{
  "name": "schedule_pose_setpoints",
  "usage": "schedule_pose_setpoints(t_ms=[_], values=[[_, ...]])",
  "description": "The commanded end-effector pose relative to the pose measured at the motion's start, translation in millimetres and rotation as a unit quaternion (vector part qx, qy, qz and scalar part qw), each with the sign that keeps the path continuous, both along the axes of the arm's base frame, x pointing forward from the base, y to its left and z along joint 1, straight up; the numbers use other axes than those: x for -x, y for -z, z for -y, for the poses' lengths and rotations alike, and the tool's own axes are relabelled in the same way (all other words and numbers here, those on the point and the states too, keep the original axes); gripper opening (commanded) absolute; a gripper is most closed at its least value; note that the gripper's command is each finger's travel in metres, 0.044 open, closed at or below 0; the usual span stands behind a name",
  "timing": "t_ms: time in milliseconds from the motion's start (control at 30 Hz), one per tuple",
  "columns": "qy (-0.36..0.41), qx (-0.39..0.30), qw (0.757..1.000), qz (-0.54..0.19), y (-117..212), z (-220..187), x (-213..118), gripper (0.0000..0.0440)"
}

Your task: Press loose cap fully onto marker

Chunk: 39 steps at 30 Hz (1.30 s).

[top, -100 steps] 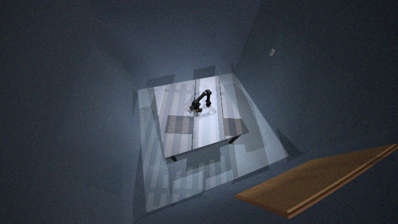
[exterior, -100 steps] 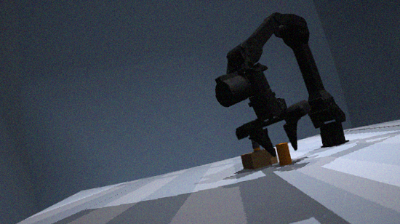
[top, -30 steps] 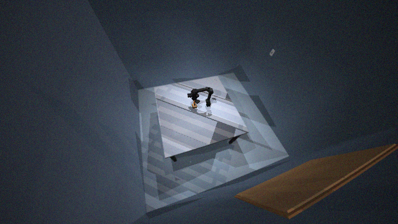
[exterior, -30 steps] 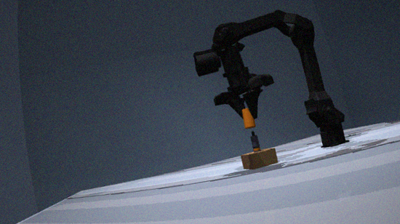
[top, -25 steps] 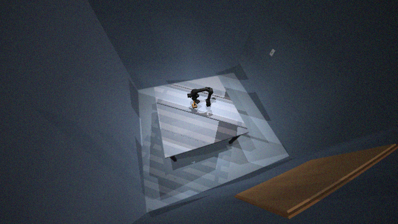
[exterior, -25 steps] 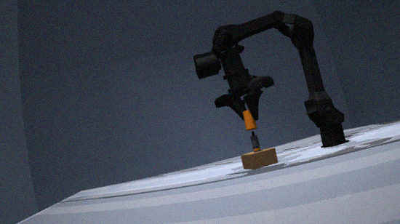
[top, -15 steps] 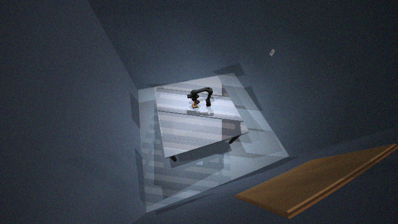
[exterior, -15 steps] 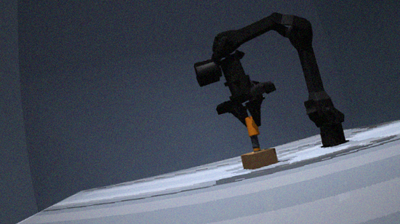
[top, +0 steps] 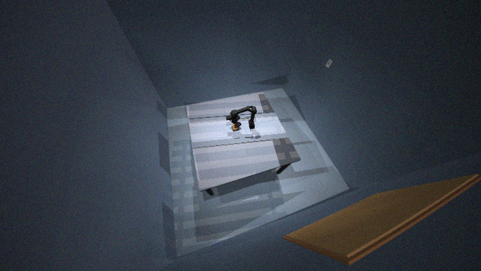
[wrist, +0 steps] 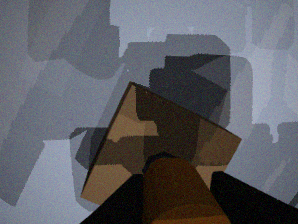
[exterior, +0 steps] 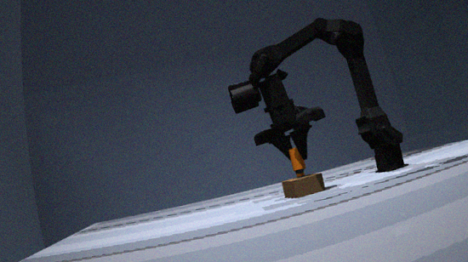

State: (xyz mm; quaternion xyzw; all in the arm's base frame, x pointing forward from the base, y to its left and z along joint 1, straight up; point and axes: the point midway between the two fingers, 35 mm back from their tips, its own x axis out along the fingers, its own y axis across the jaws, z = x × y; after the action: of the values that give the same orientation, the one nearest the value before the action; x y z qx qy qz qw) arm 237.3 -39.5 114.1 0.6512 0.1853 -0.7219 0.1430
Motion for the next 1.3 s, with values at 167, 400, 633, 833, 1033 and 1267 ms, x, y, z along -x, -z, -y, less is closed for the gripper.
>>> schedule_pose_setpoints(t_ms=[167, 400, 633, 833, 1033, 1267], values=[[-0.019, -0.011, 1.000, -0.018, 21.8, -3.0, 6.3, 0.0010], [-0.031, -0.012, 0.999, -0.025, 30.2, -3.0, 10.7, 0.0021], [-0.045, -0.005, 0.999, -0.018, 33.0, 0.2, 9.7, 0.0032], [-0.056, 0.001, 0.998, -0.014, 35.2, 2.8, 9.0, 0.0041], [-0.066, 0.006, 0.998, -0.009, 36.9, 5.1, 8.2, 0.0051], [-0.079, 0.011, 0.997, -0.004, 38.6, 7.6, 7.7, 0.0063]])
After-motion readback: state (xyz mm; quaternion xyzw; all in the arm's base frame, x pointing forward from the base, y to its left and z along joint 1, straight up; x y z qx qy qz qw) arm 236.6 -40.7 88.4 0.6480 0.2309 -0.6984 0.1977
